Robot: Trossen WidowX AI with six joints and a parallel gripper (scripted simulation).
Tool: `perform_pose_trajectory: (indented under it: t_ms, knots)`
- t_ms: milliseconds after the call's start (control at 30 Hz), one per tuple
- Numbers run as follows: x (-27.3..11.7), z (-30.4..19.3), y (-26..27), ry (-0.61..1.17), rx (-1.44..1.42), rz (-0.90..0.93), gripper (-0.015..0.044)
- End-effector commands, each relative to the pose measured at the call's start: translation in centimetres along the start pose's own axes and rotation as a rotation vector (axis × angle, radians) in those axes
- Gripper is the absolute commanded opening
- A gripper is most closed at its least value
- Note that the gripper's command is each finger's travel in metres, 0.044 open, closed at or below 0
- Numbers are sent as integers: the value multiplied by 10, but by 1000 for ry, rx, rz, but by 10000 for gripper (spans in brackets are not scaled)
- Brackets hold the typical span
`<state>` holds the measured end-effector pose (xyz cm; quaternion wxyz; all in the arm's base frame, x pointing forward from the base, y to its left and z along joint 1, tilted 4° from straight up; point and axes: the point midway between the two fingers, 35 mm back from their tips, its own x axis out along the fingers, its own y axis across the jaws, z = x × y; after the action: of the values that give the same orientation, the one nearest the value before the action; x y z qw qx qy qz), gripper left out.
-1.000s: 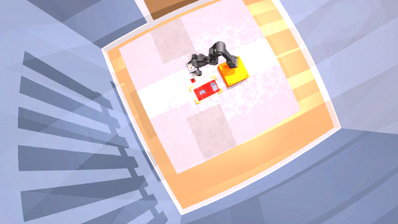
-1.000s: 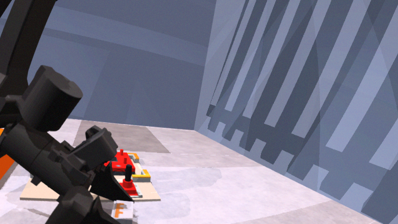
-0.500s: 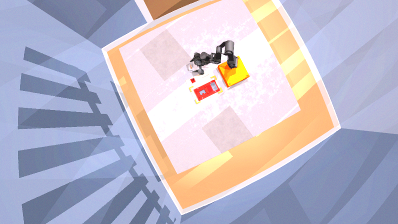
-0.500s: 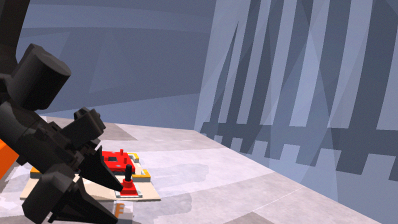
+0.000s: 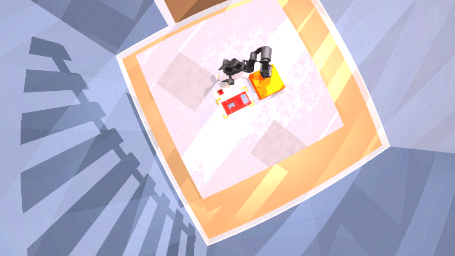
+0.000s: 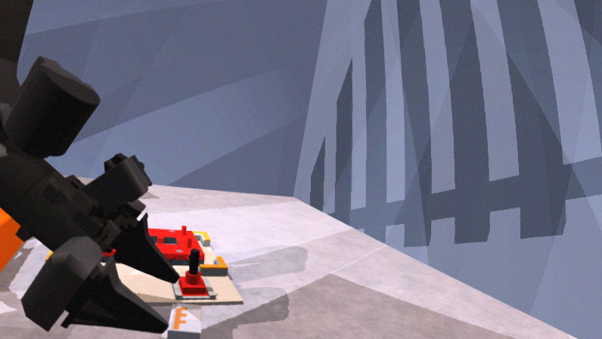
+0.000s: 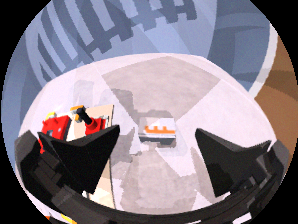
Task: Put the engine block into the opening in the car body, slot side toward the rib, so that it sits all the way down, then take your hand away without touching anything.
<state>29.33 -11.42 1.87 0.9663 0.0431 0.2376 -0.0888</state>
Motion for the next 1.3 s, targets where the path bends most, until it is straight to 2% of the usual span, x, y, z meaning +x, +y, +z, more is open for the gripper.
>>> perform_pose_trajectory:
  t_ms: [0,333,567,800,1067,1267]
  knots:
    - [0,1,0,-3,0,-1,440]
    - [42,-3,-10,275,29,-5,440]
    - [53,4,-11,509,33,-6,440]
    - [43,19,-8,737,21,-3,440]
    - [11,44,-1,984,-8,5,440]
    - [8,46,0,1003,-11,6,440]
